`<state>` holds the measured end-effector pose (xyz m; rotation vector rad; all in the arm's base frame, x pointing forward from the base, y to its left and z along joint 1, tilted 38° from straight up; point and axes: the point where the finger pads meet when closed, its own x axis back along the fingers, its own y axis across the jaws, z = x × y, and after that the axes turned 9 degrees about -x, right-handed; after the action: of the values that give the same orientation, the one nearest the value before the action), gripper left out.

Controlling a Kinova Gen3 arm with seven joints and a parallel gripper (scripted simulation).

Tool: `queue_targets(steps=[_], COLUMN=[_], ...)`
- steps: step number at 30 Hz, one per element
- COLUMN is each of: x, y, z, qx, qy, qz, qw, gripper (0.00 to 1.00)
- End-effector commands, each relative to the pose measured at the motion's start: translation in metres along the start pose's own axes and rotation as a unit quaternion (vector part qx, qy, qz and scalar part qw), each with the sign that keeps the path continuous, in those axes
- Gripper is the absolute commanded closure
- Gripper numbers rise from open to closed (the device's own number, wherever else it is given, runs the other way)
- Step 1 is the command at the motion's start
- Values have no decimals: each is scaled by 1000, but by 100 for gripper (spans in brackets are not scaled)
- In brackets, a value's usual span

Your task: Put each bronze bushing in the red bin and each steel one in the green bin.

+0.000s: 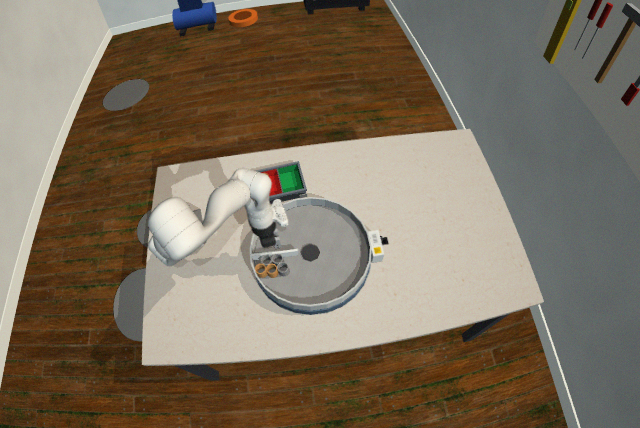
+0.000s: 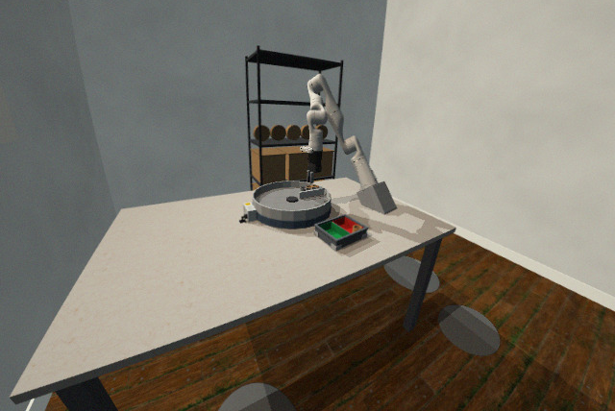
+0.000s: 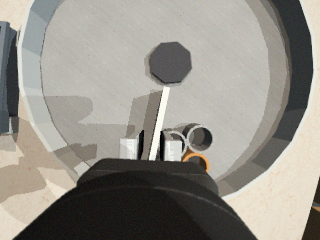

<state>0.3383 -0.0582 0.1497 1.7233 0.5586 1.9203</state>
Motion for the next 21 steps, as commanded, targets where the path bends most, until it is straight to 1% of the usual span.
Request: queue_targets(steps=[1, 4, 9, 21], x=[2, 2, 0, 0], y=[23, 23, 76, 76], z=[4, 4, 9, 9], qx=[-8, -8, -10, -10], qy=[1, 1, 1, 1], qz=[3, 3, 3, 3], qw=[1000, 1000, 1000, 1000], gripper=[55, 55, 55, 55])
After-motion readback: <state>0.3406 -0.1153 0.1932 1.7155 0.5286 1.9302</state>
